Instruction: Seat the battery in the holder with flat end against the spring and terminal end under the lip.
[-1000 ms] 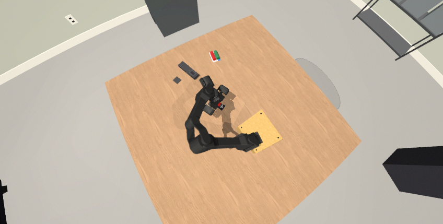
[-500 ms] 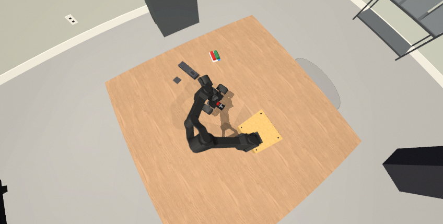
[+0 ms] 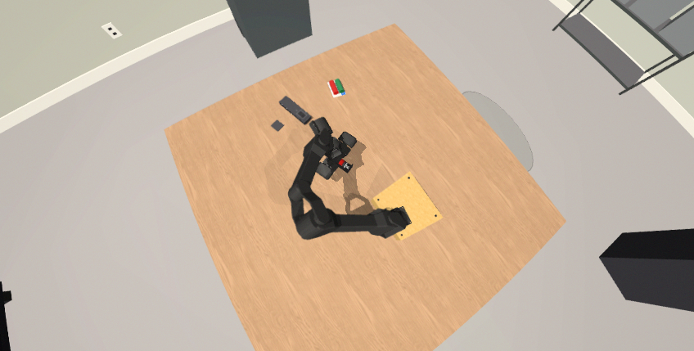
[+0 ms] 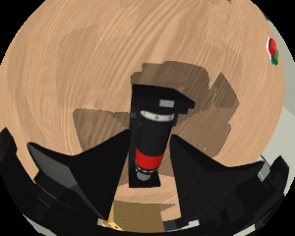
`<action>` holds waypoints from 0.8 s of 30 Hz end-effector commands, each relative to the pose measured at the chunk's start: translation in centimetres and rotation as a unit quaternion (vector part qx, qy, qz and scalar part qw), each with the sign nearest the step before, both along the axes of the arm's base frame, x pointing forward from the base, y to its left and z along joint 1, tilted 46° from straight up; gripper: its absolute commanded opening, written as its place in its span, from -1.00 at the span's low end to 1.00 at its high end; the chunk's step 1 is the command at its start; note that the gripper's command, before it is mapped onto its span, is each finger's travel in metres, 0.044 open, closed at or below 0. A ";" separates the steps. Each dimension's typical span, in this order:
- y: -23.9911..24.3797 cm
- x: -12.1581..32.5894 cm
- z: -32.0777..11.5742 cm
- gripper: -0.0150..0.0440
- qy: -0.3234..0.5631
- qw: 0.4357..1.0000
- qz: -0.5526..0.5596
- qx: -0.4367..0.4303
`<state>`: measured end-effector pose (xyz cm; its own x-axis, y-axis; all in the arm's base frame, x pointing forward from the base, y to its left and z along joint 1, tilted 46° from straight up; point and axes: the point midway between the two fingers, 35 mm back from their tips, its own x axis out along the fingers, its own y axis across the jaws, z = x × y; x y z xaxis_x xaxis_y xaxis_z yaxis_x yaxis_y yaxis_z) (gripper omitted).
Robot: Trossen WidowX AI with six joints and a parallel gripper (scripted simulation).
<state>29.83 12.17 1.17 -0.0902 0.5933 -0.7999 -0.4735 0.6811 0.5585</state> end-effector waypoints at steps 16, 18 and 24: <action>-5.9 0.9 5.5 0.93 -0.002 1.000 0.000 -0.002; -6.3 1.1 5.9 1.00 -0.002 1.000 0.001 -0.001; -6.3 1.1 5.9 1.00 -0.002 1.000 0.001 -0.001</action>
<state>31.07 6.04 6.97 -0.0805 0.5947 -0.7999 -0.4721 0.6841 0.5560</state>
